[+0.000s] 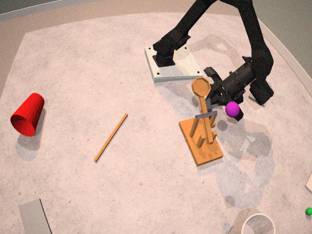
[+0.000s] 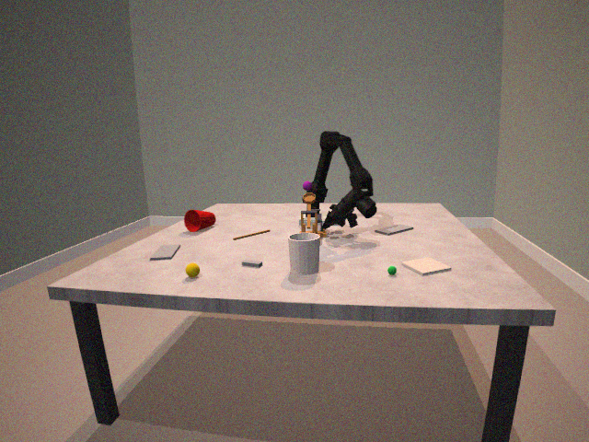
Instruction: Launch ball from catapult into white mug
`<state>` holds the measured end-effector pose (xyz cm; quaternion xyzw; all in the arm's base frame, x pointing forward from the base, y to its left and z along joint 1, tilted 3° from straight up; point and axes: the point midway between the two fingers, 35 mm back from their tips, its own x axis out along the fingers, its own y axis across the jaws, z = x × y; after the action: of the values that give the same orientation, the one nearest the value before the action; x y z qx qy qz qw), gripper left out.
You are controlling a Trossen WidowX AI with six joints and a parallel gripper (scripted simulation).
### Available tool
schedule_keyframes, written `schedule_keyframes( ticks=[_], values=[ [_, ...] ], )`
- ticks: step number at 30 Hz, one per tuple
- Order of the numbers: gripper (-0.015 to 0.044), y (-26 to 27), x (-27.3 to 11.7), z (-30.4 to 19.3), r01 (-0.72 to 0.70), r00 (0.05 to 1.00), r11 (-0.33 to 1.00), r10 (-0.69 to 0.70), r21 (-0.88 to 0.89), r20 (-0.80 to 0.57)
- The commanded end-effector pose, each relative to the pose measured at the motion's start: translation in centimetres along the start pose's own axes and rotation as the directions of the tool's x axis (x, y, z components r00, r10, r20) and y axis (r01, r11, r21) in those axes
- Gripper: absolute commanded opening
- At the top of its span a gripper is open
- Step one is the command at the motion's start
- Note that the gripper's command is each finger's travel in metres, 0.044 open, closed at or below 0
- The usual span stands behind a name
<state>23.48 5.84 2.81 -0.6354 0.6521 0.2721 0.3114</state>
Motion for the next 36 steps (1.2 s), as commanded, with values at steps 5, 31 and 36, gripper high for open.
schedule_keyframes(
  ticks=[5, 31, 36],
  values=[
    [0.0000, -0.4, -10.0, -3.2, 0.089, 0.993, 0.996, -0.088, -0.012, 0.082],
    [0.0440, -8.3, -12.8, -4.1, -0.051, 0.929, 0.876, -0.135, 0.480, 0.346],
    [0.0440, -10.8, -12.9, -5.4, -0.100, 0.906, 0.796, -0.175, 0.597, 0.385]
  ],
)
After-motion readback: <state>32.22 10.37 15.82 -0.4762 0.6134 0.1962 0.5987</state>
